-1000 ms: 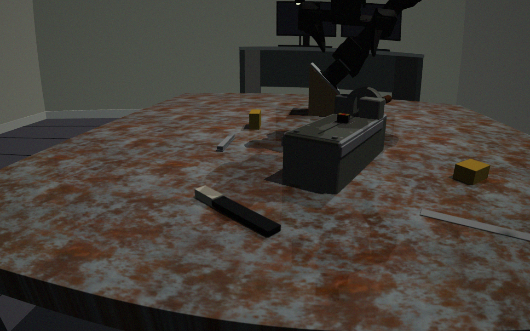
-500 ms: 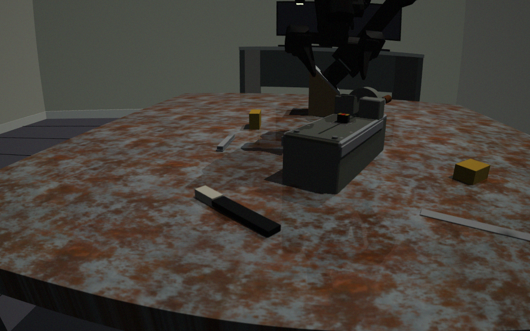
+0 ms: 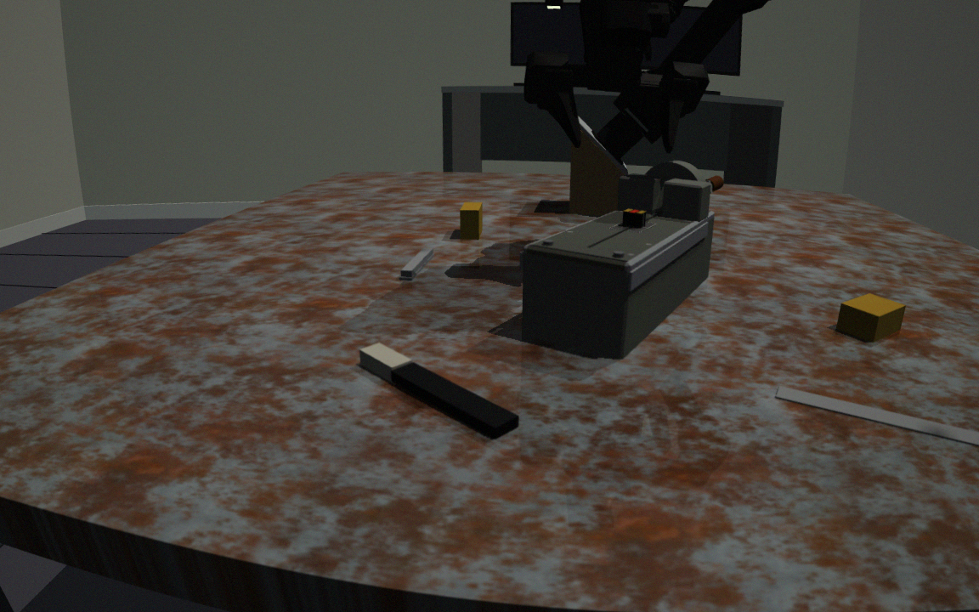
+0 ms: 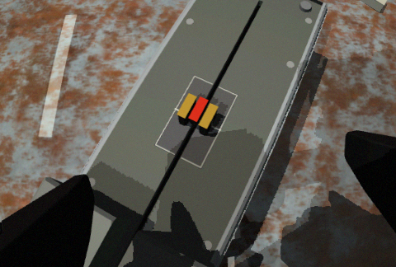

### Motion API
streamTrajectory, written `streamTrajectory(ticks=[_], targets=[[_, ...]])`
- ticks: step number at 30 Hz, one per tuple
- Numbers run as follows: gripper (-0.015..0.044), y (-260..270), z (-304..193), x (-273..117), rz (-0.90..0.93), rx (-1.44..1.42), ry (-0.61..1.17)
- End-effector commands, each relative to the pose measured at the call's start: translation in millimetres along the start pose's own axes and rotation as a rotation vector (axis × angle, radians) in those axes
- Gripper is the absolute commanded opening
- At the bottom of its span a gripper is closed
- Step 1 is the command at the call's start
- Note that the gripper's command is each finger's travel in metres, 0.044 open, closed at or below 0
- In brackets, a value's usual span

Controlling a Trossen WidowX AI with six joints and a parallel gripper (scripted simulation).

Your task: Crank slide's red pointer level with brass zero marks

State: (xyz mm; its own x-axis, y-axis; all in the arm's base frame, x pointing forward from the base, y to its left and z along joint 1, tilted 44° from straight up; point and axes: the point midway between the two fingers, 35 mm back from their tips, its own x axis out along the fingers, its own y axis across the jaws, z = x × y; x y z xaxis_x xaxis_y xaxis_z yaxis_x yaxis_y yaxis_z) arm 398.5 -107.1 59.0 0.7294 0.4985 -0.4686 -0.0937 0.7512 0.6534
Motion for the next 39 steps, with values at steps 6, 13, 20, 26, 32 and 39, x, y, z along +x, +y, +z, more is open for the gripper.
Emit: streamTrajectory(ticks=[6,13,20,26,32,39], targets=[[0.0440,-2,15,-17,-0.004,0.001,0.001],[0.0440,-1,33,-40,-0.004,0.002,0.002],[0.0440,31,29,-44,-0.085,0.099,0.029],[0.0440,60,22,-50,-0.164,0.188,0.035],[0.0440,86,11,-58,-0.241,0.276,0.022],[0.0440,109,-3,-72,-0.327,0.339,-0.010]])
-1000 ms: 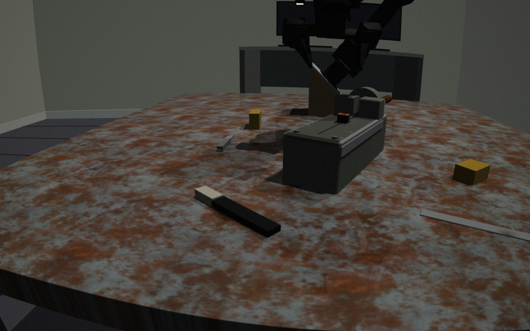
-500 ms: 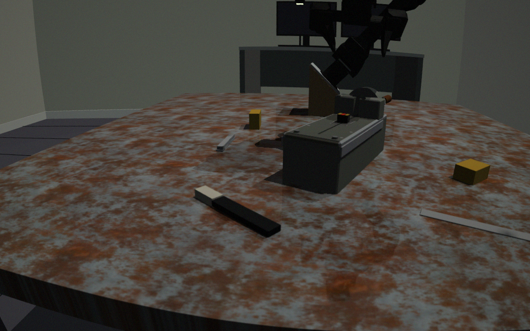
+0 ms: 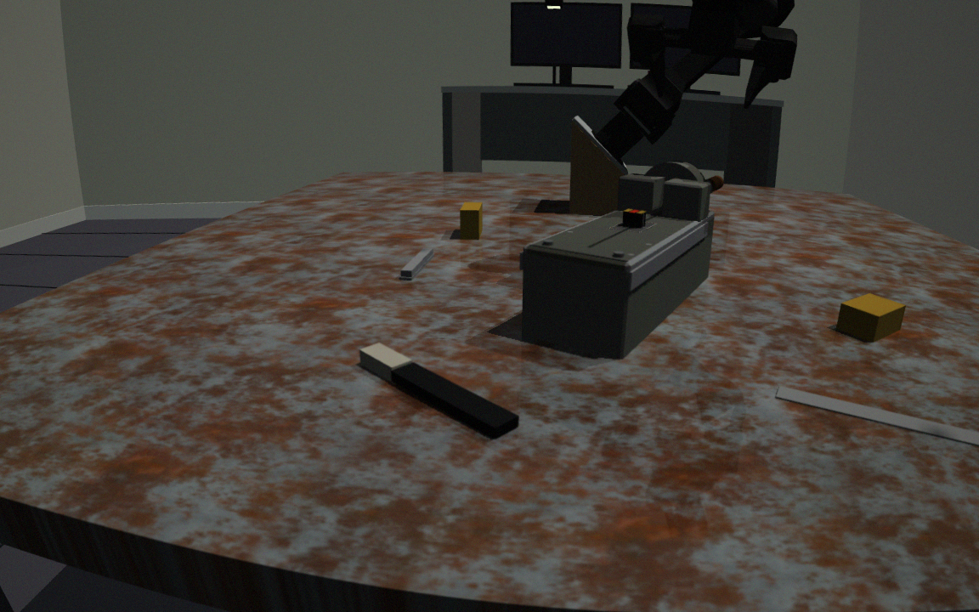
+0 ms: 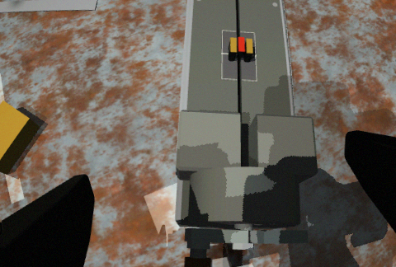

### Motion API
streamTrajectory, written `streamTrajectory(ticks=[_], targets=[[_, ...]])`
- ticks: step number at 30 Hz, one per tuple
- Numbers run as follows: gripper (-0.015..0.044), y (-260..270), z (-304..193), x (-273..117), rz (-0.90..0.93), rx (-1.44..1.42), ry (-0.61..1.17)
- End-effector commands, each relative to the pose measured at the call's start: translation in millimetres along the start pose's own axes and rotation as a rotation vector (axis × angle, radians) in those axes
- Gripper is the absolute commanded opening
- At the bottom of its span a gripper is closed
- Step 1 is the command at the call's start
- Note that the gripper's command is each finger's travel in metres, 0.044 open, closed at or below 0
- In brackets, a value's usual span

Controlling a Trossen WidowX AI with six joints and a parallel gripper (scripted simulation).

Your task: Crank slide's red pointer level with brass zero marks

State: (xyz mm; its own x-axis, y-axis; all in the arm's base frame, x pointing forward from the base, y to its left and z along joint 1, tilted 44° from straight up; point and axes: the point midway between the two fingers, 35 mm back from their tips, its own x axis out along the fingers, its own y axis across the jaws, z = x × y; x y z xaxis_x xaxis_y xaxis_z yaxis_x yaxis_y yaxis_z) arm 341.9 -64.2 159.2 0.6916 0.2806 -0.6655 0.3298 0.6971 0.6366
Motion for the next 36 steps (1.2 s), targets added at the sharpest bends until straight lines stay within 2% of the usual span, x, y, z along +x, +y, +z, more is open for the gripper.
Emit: streamTrajectory(ticks=[1,13,27,36], targets=[[0.0440,4,-10,-9,-0.036,0.044,-0.019],[0.0440,14,-32,-27,-0.091,0.184,-0.073],[0.0440,18,-70,17,-0.089,0.185,-0.073],[0.0440,19,-78,27,-0.089,0.185,-0.072]])
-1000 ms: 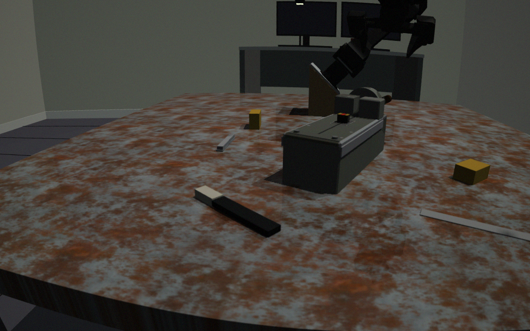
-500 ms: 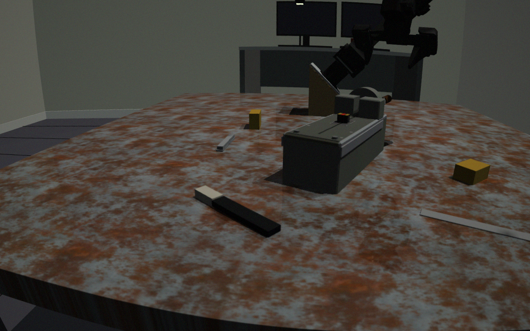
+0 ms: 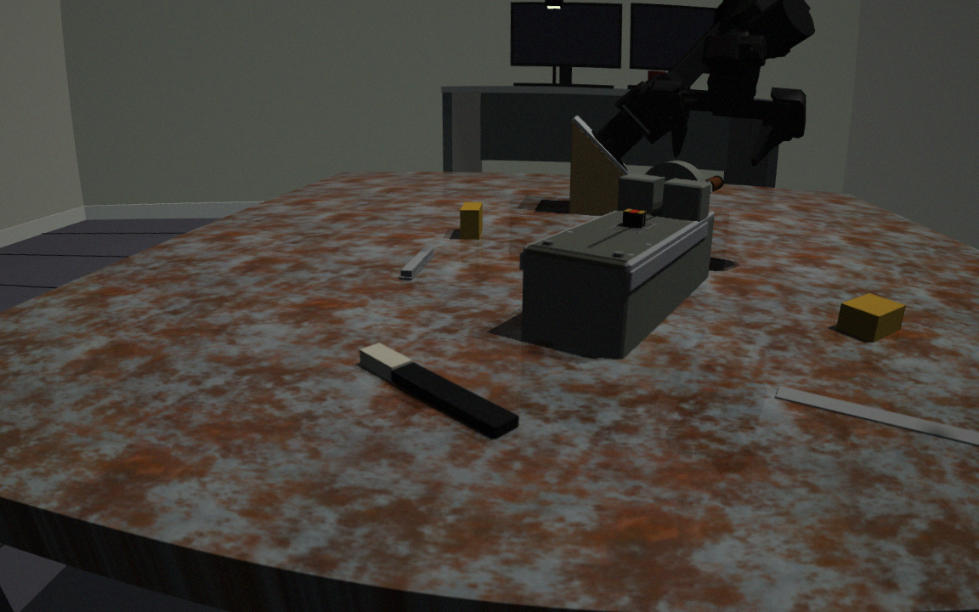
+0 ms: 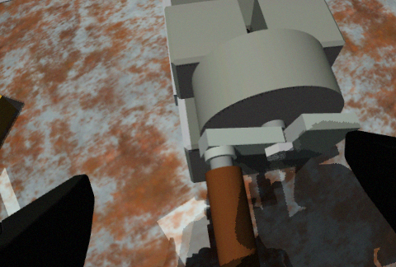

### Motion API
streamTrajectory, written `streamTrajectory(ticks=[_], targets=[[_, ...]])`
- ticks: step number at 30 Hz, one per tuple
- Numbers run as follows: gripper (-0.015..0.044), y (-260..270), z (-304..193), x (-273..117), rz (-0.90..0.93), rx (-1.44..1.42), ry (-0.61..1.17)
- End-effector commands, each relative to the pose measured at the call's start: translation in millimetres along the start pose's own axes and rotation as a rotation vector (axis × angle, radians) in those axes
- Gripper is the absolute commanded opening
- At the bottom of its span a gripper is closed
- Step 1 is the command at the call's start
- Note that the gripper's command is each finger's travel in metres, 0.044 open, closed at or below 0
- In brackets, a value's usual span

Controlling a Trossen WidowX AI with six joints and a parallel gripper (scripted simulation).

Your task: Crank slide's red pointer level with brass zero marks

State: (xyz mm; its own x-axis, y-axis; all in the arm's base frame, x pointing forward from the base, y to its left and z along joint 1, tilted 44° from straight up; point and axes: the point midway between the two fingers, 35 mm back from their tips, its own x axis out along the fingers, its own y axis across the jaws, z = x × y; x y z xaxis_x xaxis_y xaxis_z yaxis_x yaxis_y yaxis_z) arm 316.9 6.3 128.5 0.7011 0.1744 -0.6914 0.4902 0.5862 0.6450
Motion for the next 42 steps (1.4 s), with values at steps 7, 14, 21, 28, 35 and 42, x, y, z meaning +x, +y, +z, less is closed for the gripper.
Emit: streamTrajectory(ticks=[7,14,21,28,35,42], targets=[[0.0440,-2,-11,13,-0.008,0.007,0.002],[0.0440,-2,-19,21,-0.008,0.007,0.002],[0.0440,-2,-27,29,-0.007,0.008,0.002],[0.0440,-2,-36,36,-0.006,0.008,0.002],[0.0387,-3,-40,39,-0.005,0.009,0.002],[0.0204,-3,-40,39,-0.005,0.009,0.002]])
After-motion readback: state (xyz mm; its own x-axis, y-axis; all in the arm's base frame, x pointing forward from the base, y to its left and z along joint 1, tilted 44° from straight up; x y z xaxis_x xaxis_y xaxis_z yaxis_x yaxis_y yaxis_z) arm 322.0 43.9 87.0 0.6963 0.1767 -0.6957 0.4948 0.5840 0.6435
